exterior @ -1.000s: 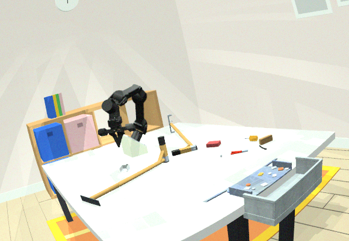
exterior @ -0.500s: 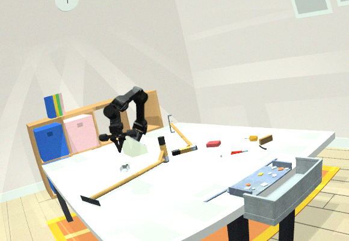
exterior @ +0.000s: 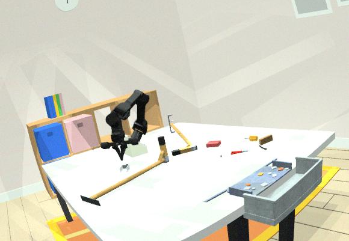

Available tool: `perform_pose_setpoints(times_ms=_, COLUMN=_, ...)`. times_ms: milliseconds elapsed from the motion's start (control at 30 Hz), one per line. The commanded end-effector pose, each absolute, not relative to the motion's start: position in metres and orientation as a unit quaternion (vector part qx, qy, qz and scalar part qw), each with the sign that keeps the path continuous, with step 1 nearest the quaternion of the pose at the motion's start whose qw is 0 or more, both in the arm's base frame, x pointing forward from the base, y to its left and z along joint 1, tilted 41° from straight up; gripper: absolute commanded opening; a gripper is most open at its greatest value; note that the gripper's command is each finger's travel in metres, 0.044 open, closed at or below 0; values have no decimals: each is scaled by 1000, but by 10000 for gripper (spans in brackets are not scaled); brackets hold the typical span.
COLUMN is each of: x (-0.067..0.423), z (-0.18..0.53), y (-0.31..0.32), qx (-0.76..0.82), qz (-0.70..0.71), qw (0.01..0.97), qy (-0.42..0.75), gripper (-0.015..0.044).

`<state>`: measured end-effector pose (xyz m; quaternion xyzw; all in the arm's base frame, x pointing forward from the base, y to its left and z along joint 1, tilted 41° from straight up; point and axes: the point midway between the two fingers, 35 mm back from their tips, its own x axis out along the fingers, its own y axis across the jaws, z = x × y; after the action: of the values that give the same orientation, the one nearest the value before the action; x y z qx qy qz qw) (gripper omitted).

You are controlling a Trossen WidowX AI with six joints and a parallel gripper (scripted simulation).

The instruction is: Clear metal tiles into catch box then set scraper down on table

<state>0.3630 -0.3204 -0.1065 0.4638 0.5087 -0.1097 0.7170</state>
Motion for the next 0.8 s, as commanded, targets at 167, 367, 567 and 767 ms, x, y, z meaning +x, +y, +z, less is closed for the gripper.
perform_pose_setpoints(times_ms=167, x=366, z=-126, y=-304, qx=470, qz=-109, qw=714, qy=508, gripper=0)
perform_pose_setpoints(times_ms=367, x=368, z=-138, y=-294, qx=470, qz=-108, qw=714, qy=507, gripper=0)
perform_pose_setpoints(times_ms=567, x=370, z=-149, y=-284, qx=471, qz=-108, qw=714, qy=507, gripper=0)
perform_pose_setpoints(times_ms=767, x=371, z=-160, y=-273, qx=472, qz=-107, qw=714, qy=507, gripper=0)
